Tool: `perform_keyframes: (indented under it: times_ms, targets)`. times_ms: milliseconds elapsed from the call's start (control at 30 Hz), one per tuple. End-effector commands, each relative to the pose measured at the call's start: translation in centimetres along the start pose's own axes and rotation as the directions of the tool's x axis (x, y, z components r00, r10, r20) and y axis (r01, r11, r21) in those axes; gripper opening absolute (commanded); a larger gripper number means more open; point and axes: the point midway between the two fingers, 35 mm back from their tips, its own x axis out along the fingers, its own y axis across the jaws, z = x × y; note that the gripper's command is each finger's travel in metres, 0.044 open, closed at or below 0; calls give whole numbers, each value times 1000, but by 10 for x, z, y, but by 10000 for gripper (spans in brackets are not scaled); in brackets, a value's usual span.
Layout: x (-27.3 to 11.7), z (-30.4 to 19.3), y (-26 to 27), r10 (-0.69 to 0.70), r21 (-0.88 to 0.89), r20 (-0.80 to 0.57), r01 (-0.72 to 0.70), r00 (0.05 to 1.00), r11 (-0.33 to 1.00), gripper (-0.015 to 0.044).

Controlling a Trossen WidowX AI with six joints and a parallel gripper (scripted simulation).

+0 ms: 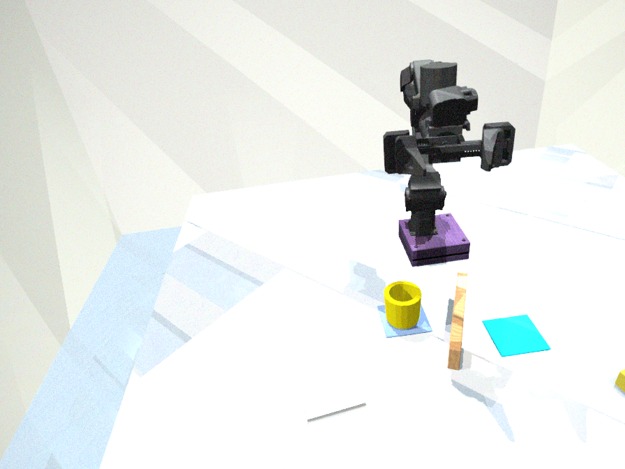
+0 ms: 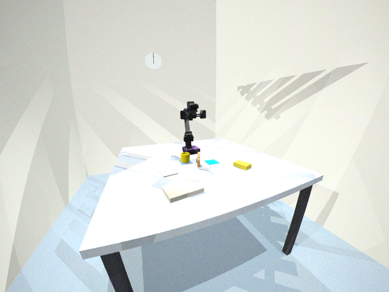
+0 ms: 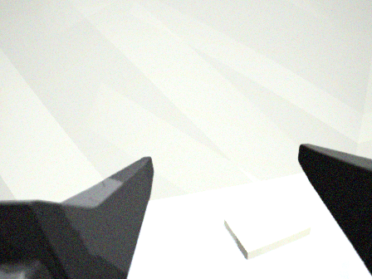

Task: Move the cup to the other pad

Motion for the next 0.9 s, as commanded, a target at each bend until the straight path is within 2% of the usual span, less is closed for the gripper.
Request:
perform_keyframes:
  times_ms: [0, 67, 133, 200, 267, 333, 500, 700, 767, 867]
  targets:
    - [1, -3, -1, -3, -15, -16, 3, 1000, 1000, 374]
    - [8, -29, -8, -26, -133, -143, 7, 989, 991, 321]
    - [12, -71, -20, -59, -300, -338, -48, 939, 953, 269]
    - [8, -110, -32, -87, -422, -520, -167, 850, 891, 216]
    - [0, -135, -39, -99, -468, -633, -278, 768, 839, 167]
    - [-10, -158, -45, -106, -479, -735, -402, 670, 780, 167]
    - [-45, -202, -56, -95, -366, -912, -691, 398, 624, 167]
    - [-97, -231, -60, -27, -21, -1000, -924, 12, 381, 167]
    - [-102, -233, -59, -15, 28, -999, -937, -35, 347, 167]
    - [-102, -233, -59, -15, 28, -999, -937, -35, 347, 167]
